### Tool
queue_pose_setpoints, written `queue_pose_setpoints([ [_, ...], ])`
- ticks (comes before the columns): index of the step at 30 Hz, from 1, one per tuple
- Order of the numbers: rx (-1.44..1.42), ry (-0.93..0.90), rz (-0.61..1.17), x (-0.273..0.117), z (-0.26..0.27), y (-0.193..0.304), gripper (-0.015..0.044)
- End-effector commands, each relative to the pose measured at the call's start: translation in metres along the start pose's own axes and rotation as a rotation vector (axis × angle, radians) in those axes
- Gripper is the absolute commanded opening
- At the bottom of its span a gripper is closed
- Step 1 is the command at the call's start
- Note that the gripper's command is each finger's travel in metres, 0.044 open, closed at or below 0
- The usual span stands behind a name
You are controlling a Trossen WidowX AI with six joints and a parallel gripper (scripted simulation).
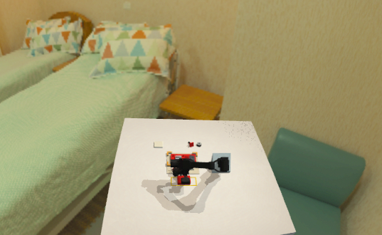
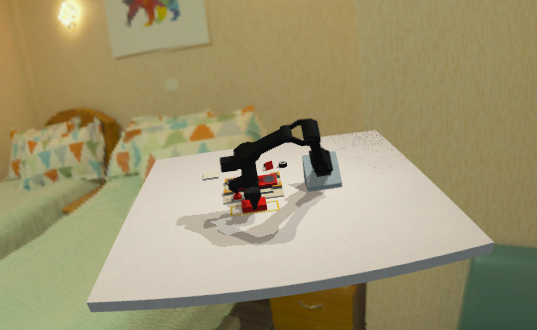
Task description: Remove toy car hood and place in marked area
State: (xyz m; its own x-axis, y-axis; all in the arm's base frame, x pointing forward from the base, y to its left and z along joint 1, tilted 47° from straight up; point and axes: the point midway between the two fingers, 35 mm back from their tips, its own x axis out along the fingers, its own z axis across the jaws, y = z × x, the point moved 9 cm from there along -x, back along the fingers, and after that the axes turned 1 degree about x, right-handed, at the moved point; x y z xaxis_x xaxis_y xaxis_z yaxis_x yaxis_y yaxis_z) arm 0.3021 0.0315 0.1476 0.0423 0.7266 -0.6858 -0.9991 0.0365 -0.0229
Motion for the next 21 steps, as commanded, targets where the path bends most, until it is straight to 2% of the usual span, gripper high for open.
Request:
queue_pose_setpoints([
  [1, 0.005, -0.004, 0.0, 0.002, 0.0, 0.0, 0.0],
  [17, 0.0, 0.0, 0.0, 0.0, 0.0, 0.0, 0.042],
  [18, 0.0, 0.0, 0.0, -0.002, 0.0, 0.0, 0.044],
  [21, 0.0, 0.003, 0.0, -0.021, -0.001, -0.002, 0.044],
])
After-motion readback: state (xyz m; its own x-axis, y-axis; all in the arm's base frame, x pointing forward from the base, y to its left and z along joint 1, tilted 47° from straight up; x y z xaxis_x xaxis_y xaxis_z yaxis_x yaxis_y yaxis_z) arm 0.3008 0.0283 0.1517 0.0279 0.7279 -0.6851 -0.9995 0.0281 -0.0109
